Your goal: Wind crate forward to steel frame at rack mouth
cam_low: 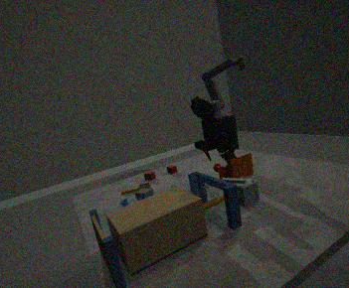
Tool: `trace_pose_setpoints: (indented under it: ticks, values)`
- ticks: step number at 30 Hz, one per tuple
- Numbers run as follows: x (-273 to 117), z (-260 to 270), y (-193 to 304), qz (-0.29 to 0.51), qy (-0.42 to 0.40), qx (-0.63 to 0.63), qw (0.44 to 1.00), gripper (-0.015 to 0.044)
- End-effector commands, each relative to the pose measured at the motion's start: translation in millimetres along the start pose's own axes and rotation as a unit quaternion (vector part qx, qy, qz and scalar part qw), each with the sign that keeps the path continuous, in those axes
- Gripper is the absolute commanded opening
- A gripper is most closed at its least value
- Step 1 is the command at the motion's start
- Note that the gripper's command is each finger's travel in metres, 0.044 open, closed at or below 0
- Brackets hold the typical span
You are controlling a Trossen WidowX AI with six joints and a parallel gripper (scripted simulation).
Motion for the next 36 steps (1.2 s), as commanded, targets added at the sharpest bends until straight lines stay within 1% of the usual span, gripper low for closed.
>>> trace_pose_setpoints:
  ticks: [1,16,36]
  values:
    - [1.4,-8.8,6.5,-0.038,-0.019,-0.236,0.971,0.044]
    - [3.0,-9.2,6.6,-0.038,-0.019,-0.236,0.971,0.044]
    - [33.4,-16.6,12.4,-0.038,-0.018,-0.236,0.971,0.044]
Point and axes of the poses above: the point midway between the two fingers, 35 mm back from their tips, its own x axis out along the fingers, its own z axis across the jaws, y = z × x, the point moved 3 cm from there along -x, back along the fingers, and after that the axes turned 14 degrees about x, right-handed, at the moved point
